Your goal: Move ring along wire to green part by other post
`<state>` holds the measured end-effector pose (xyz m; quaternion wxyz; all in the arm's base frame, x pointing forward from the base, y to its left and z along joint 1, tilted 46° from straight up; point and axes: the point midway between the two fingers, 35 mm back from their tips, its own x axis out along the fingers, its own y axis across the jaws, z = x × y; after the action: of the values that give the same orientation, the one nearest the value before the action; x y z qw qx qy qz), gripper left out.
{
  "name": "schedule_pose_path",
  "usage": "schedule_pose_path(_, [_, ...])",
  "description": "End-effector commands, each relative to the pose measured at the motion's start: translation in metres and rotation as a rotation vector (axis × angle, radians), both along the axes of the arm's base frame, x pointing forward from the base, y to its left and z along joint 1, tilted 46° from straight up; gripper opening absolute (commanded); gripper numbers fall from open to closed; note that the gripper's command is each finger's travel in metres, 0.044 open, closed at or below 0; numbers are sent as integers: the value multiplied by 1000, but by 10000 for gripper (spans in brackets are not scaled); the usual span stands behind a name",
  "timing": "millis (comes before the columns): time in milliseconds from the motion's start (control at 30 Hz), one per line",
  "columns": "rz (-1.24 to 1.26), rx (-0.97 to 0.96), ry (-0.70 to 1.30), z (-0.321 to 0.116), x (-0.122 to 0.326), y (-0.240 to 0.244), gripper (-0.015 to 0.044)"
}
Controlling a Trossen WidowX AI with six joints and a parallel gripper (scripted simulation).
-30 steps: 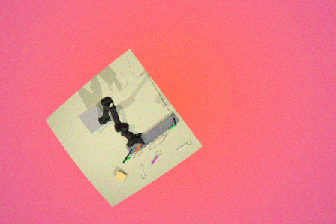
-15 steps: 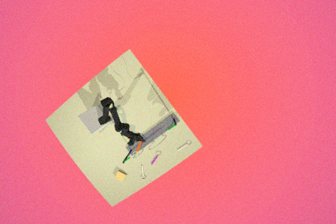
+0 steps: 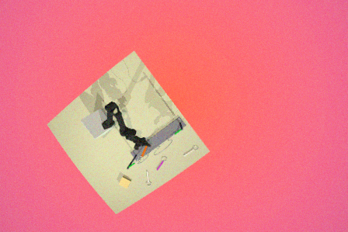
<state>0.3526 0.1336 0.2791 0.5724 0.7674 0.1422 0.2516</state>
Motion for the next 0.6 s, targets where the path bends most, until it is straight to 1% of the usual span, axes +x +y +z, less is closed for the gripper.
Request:
schedule_pose_path(0, [-20, -102, -8, -16, 1, 3, -150])
schedule_pose_path(567, [-19, -517, -69, -81, 2, -2, -150])
